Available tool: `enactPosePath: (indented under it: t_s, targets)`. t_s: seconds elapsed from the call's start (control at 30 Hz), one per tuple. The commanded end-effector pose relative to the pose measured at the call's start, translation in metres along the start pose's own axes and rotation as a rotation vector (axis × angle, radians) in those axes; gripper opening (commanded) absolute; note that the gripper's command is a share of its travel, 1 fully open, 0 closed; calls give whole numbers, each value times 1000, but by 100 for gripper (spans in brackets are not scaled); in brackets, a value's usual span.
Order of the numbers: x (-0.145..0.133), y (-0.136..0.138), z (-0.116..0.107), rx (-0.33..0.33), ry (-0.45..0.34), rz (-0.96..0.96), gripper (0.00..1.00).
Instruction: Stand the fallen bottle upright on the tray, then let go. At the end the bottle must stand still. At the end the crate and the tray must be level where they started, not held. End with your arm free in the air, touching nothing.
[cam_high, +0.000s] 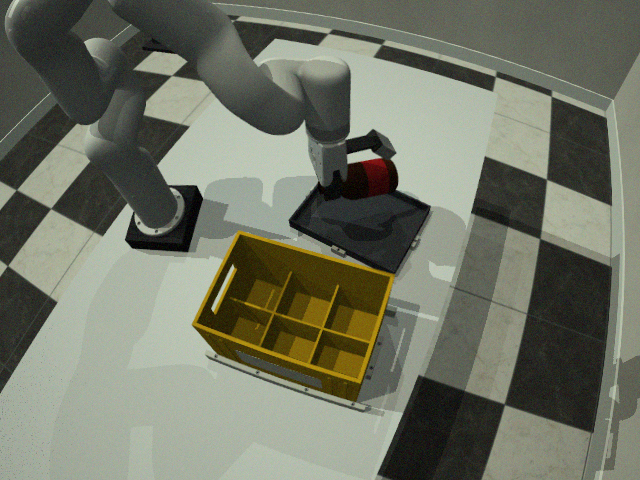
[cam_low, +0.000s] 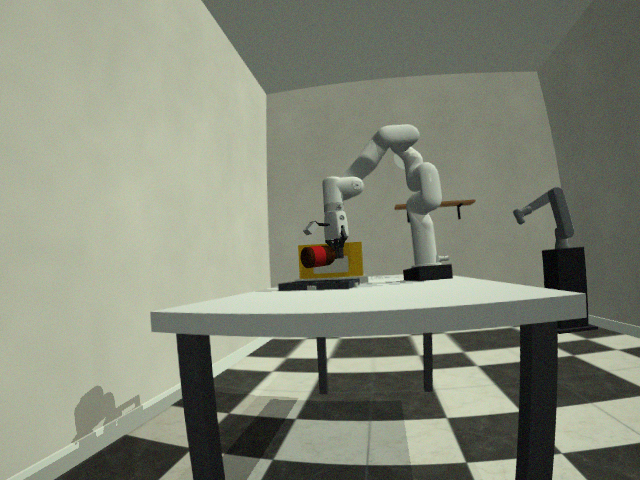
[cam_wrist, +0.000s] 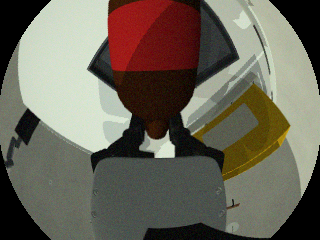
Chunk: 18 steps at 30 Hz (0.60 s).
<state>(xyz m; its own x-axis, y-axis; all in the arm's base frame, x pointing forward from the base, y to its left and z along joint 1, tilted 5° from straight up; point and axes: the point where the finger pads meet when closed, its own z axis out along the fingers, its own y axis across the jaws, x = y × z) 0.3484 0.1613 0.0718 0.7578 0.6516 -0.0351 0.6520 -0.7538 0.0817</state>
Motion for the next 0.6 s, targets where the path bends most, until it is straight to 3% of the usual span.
enactPosePath:
  t_s: [0.0,0.57]
  targets:
    - [1,0,-6,-1,3,0,0]
    - [1,0,-33,-1,3,0,0]
